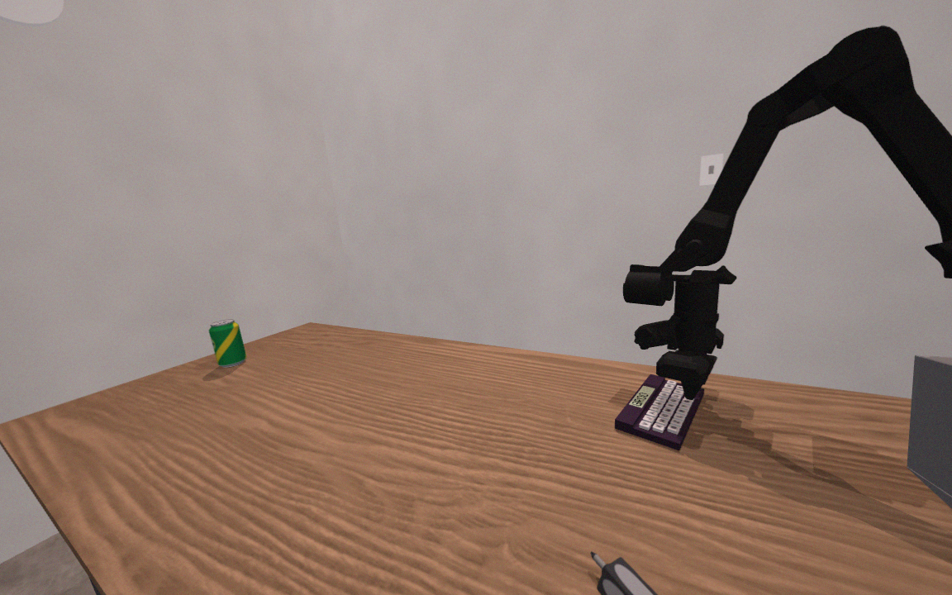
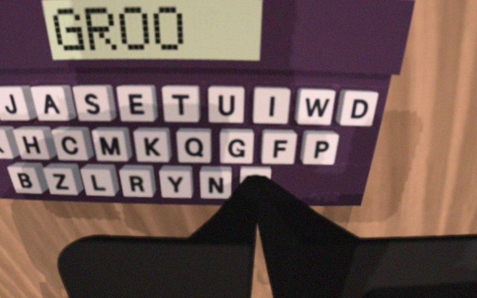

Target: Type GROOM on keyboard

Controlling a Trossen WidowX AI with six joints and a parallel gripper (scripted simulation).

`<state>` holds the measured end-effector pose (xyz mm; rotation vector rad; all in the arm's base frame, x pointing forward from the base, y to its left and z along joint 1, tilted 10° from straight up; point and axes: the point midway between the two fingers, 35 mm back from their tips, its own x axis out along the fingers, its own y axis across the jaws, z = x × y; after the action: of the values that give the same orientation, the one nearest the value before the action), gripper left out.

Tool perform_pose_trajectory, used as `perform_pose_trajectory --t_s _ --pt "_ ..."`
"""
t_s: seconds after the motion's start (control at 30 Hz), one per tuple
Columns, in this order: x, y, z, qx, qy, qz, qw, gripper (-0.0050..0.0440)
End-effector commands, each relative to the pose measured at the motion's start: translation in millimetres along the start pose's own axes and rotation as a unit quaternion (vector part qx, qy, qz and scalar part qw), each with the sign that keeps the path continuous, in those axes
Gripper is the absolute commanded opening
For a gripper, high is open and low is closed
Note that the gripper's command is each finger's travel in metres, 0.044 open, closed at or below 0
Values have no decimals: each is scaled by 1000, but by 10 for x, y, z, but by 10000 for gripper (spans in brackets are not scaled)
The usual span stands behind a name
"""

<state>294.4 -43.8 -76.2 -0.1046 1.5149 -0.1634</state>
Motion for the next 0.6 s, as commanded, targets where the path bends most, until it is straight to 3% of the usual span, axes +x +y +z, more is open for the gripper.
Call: perform_pose_trajectory --t_s 0.0,0.33,0.47,0.57 --pt "1 -1 30 0 -6 2 1000 -50" --pt "-38 -8 58 1 -12 0 1000 -50" --pt "-146 -5 117 3 -21 1 1000 -50" --pt "-339 -5 113 4 -22 1 1000 -50"
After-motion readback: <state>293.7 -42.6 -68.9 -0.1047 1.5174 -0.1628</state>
